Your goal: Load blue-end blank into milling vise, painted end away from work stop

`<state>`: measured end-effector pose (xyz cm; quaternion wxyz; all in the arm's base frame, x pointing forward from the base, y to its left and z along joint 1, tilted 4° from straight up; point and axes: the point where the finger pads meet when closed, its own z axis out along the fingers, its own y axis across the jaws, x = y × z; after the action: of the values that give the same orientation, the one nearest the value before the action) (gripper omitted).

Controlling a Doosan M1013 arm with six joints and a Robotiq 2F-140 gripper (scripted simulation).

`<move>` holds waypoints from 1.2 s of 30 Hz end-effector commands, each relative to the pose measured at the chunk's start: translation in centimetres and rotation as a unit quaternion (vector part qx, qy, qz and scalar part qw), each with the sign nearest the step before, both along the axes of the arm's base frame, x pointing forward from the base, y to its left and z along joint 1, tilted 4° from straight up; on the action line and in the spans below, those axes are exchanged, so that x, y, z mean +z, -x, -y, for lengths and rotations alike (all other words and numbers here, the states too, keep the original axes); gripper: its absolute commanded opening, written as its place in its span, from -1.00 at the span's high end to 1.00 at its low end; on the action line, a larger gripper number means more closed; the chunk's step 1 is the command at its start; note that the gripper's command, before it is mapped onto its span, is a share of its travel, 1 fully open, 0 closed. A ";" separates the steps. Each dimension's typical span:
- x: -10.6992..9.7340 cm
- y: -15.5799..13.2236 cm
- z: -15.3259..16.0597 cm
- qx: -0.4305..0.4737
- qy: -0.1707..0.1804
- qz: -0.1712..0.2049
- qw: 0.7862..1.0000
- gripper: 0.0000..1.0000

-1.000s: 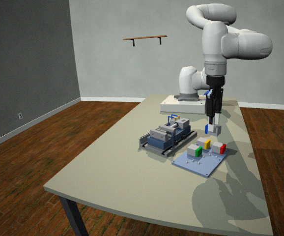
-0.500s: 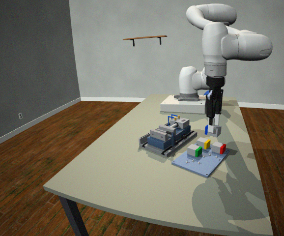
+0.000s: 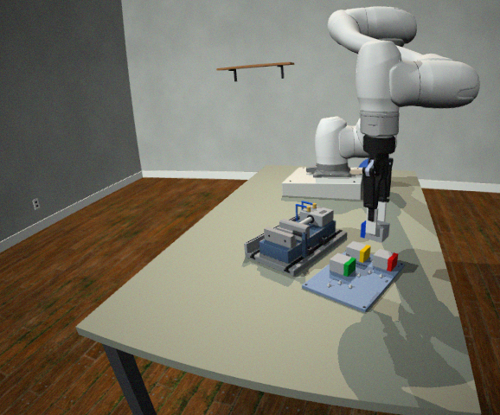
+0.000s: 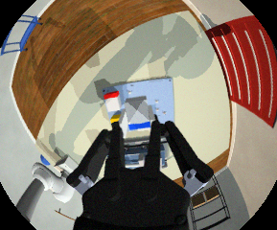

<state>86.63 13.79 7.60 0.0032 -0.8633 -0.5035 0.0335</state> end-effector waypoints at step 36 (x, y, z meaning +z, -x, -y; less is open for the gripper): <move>-0.4 0.0 0.0 0.001 0.000 0.000 1.000 1.00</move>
<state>86.61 13.78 7.21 0.0033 -0.8628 -0.5045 0.0335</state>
